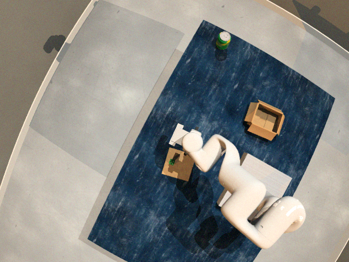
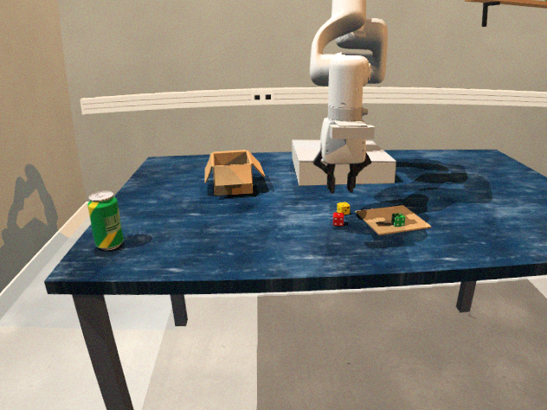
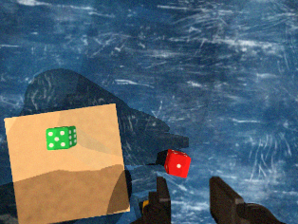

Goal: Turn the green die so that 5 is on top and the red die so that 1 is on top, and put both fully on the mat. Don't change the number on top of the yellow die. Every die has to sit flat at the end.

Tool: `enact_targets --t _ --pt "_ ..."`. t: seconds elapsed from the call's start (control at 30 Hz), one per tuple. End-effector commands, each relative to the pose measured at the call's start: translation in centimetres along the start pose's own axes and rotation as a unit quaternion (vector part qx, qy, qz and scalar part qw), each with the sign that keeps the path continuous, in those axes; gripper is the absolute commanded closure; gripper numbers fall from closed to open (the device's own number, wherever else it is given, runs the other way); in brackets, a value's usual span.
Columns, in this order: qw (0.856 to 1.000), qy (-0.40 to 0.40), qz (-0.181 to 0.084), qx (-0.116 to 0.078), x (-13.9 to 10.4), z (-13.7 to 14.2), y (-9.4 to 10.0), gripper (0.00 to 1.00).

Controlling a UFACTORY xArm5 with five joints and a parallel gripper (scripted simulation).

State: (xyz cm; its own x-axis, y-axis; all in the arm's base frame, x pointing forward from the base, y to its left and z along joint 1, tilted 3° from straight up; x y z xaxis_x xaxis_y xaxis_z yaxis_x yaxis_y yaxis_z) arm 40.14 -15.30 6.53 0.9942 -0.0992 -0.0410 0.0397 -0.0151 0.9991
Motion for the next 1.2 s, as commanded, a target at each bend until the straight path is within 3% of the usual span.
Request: enact_targets --t 0.0,0.37,1.17 --pt "1.000 0.000 0.002 0.000 0.1 0.0 0.0 0.58" --pt "1.000 0.000 0.002 0.000 0.1 0.0 -0.6 0.58" --pt "1.000 0.000 0.002 -0.001 0.2 -0.1 -3.9 0.58"
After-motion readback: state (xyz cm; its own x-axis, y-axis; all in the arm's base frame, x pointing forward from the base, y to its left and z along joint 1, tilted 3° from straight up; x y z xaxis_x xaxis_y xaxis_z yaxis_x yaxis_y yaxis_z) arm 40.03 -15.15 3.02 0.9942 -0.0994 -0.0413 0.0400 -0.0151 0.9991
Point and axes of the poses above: the point where the finger pads meet when closed, its own y axis back along the fingers, its own z axis across the jaws, x = y × z, the point moved 5 cm from there along y, back along the fingers
